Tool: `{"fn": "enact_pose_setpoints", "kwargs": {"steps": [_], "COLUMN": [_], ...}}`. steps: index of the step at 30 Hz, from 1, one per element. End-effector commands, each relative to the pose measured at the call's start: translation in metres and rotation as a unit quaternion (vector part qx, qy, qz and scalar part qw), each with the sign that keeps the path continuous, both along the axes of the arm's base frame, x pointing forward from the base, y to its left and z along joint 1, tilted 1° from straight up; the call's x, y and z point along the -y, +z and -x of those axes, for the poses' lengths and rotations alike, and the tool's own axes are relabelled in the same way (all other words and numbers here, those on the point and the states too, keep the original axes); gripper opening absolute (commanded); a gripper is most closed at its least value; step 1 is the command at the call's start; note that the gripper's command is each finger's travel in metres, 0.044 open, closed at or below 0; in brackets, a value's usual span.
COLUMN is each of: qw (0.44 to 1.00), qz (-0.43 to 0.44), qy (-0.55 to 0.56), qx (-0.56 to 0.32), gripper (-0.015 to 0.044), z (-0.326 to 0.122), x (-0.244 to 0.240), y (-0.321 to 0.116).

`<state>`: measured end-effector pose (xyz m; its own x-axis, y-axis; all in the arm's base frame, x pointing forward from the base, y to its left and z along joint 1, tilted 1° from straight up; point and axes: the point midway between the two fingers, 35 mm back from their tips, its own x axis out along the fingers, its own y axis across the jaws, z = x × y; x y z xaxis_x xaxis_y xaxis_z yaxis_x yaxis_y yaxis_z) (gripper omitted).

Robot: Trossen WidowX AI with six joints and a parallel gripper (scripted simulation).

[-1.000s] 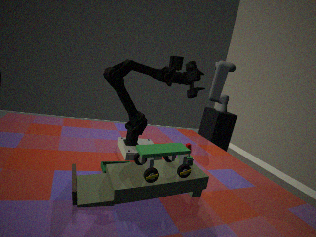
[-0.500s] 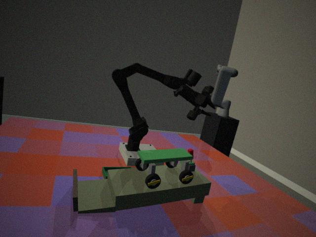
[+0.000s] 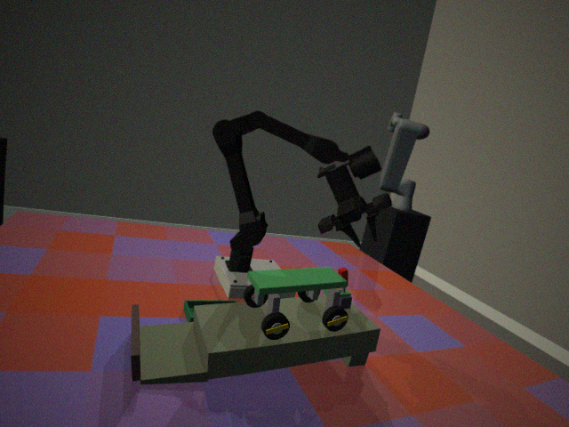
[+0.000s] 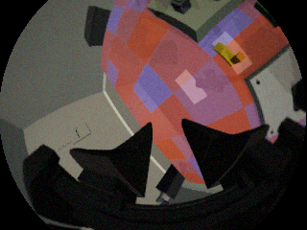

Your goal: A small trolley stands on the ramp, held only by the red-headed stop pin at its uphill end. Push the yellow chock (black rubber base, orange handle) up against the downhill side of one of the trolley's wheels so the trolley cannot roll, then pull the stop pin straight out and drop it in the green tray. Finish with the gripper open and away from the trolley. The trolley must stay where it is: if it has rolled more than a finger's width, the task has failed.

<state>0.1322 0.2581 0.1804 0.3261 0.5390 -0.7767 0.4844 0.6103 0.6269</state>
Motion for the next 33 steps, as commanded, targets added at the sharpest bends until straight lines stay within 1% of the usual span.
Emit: {"fn": "enact_pose_setpoints", "kwargs": {"steps": [1, 7, 12, 14, 22, 33], "qw": [0.993, 0.954, 0.894, 0.874, 0.872, 0.872], "qz": [0.045, 0.114, 0.166, 0.179, 0.18, 0.18], "qy": [-0.084, -0.224, -0.34, -0.37, -0.374, -0.374], "qx": [-0.064, -0.162, -0.238, -0.257, -0.26, -0.26], "gripper": [0.019, 0.019, 0.019, 0.019, 0.019, 0.019], "z": [-0.013, -0.024, -0.023, -0.021, -0.021, -0.024], "x": [0.026, 0.073, 0.113, 0.123, 0.124, 0.123], "y": [-0.017, -0.039, -0.049, -0.05, -0.053, -0.087]}}
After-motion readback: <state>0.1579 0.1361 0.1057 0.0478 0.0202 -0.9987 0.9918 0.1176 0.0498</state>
